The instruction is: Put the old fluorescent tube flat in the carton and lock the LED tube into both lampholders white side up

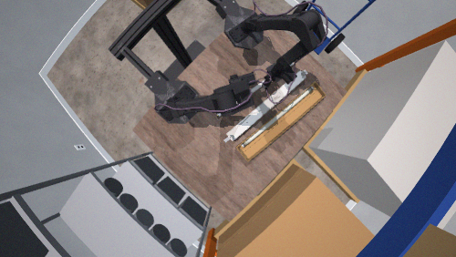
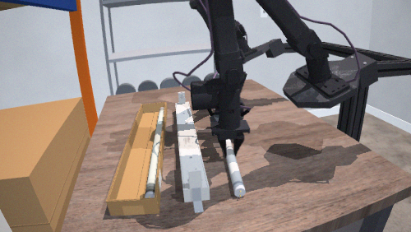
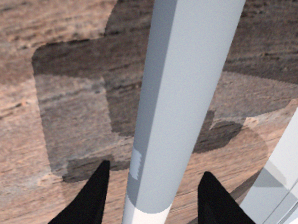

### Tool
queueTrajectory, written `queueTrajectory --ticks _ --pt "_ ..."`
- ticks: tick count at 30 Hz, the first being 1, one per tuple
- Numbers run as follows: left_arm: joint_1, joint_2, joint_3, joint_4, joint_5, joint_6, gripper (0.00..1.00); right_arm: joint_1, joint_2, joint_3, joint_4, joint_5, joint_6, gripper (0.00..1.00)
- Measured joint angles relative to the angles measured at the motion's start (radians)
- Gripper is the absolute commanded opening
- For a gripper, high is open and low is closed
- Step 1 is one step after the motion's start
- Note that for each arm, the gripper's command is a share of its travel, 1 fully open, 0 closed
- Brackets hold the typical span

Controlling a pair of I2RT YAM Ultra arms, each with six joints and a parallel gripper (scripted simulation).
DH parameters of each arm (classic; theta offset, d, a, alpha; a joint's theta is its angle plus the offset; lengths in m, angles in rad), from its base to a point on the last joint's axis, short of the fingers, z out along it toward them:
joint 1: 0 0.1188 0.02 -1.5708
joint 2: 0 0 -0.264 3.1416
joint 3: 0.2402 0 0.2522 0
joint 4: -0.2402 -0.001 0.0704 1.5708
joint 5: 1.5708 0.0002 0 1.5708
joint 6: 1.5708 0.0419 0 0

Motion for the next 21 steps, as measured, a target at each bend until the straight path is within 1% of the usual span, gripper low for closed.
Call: queueTrajectory --ticks 5,13,21 --pt "0.000 0.000 0.000 0.000 0.000 0.000 0.11 0.021 -0.031 -0.011 -0.059 0.006 0.035 0.49" --pt "0.000 0.000 0.000 0.000 0.000 0.000 0.11 0.090 -0.117 -0.017 -0.160 0.014 0.107 0.49" --pt "0.000 0.000 0.000 0.000 0.000 0.000 0.11 0.111 -0.142 -0.028 -0.207 0.017 0.141 0.49"
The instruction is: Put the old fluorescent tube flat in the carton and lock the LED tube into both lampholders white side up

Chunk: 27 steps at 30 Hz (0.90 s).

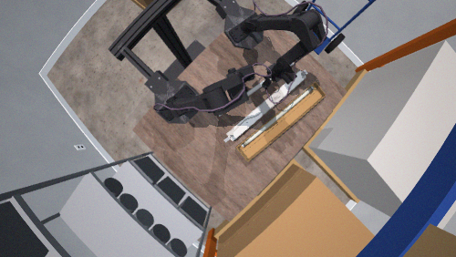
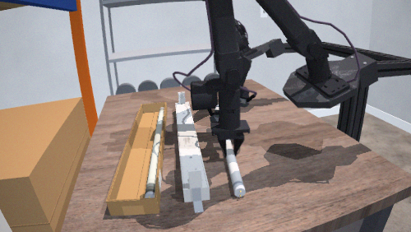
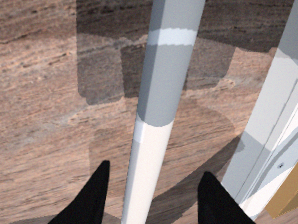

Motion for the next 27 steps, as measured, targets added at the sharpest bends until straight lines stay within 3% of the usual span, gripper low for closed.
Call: queueTrajectory --ticks 4,10,16,27 --pt "0.000 0.000 0.000 0.000 0.000 0.000 0.11 -0.030 -0.016 0.009 -0.031 -0.050 -0.019 0.49" --pt "0.000 0.000 0.000 0.000 0.000 0.000 0.11 -0.136 -0.069 0.049 -0.132 -0.225 -0.098 0.49" --pt "0.000 0.000 0.000 0.000 0.000 0.000 0.11 -0.185 -0.079 0.090 -0.207 -0.330 -0.145 0.49" --pt "0.000 0.000 0.000 0.000 0.000 0.000 0.11 -0.217 -0.075 0.126 -0.214 -0.351 -0.159 0.49"
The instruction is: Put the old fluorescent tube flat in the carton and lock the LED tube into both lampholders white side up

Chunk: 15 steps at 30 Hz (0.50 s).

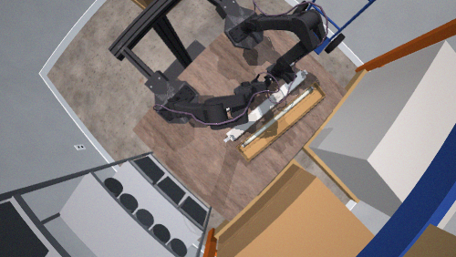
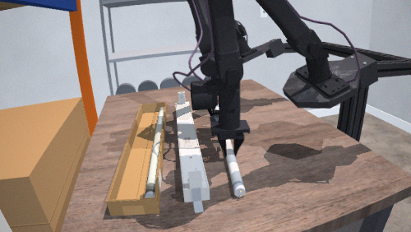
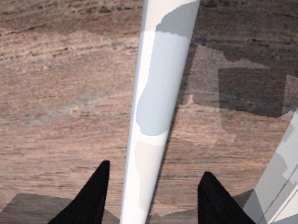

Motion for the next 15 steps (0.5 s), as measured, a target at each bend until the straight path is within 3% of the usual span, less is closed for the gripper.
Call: queueTrajectory --ticks 9,10,15 --pt "0.000 0.000 0.000 0.000 0.000 0.000 0.11 -0.020 0.060 -0.003 0.058 -0.001 -0.022 0.49" --pt "0.000 0.000 0.000 0.000 0.000 0.000 0.11 -0.021 0.065 -0.003 0.066 -0.001 -0.025 0.11" --pt "0.000 0.000 0.000 0.000 0.000 0.000 0.11 -0.019 0.064 -0.004 0.066 -0.001 -0.026 0.11"
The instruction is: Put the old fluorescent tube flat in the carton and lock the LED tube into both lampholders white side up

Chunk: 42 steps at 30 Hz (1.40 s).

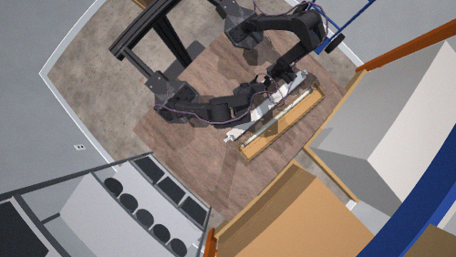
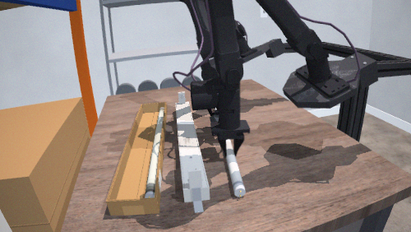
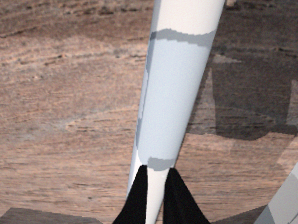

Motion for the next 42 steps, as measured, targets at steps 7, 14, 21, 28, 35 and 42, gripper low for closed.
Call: queueTrajectory --ticks 7,14,21,28,35,42 --pt "0.000 0.000 0.000 0.000 0.000 0.000 0.11 0.000 0.000 0.000 -0.002 0.000 0.000 0.11" --pt "0.000 0.000 0.000 0.000 0.000 0.000 0.49 0.000 0.000 0.000 -0.002 0.000 0.000 0.11" --pt "0.000 0.000 0.000 0.000 0.000 0.000 0.49 0.000 0.000 0.000 -0.002 0.000 0.000 0.11" --pt "0.000 0.000 0.000 0.000 0.000 0.000 0.49 0.000 0.000 0.000 -0.002 0.000 0.000 0.11" --pt "0.000 0.000 0.000 0.000 0.000 0.000 0.49 0.000 0.000 0.000 -0.002 0.000 0.000 0.49" --pt "0.000 0.000 0.000 0.000 0.000 0.000 0.49 0.000 0.000 0.000 -0.002 0.000 0.000 0.49"
